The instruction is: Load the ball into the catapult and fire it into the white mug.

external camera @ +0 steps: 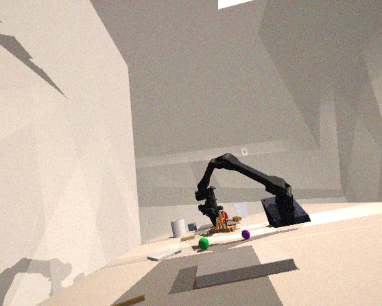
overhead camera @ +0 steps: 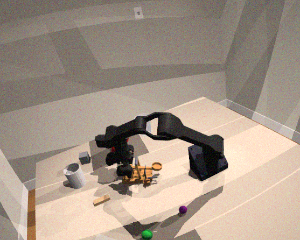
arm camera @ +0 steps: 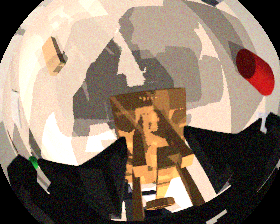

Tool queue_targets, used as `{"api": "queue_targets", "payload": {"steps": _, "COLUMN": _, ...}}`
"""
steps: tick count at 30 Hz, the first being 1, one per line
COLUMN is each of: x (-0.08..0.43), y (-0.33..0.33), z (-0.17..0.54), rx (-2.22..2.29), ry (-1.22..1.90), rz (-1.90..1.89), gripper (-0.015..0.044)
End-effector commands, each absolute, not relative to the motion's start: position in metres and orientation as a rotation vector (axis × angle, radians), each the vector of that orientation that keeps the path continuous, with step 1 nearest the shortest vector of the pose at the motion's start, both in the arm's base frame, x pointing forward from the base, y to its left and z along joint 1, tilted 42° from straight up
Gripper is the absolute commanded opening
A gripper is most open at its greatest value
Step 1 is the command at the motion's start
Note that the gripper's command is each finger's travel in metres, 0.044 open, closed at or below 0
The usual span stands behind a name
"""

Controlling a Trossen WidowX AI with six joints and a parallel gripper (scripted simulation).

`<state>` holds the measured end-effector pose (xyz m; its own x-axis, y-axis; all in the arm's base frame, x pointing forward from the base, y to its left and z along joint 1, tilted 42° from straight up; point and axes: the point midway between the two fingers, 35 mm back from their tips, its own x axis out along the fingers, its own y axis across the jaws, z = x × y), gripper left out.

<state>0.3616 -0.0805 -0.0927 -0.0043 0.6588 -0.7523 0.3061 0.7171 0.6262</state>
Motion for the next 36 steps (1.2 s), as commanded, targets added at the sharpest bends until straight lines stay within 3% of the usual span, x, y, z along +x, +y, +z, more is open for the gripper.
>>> {"api": "queue_targets", "payload": {"steps": 1, "x": 0.362, "y": -0.081, "z": -0.092, "rx": 0.801, "ry": 1.598, "rz": 0.331, "gripper": 0.0204}}
{"api": "queue_targets", "payload": {"steps": 3, "x": 0.362, "y": -0.081, "z": -0.092, "rx": 0.801, "ry": 1.598, "rz": 0.331, "gripper": 0.0151}}
{"api": "queue_targets", "payload": {"steps": 9, "x": 0.362, "y": -0.081, "z": -0.092, "rx": 0.801, "ry": 1.598, "rz": 0.331, "gripper": 0.0111}}
{"api": "queue_targets", "payload": {"steps": 14, "x": 0.362, "y": -0.112, "z": -0.057, "rx": 0.801, "ry": 1.6, "rz": 0.33, "gripper": 0.0}}
{"api": "queue_targets", "payload": {"steps": 36, "x": 0.363, "y": -0.097, "z": -0.077, "rx": 0.806, "ry": 1.599, "rz": 0.328, "gripper": 0.0}}
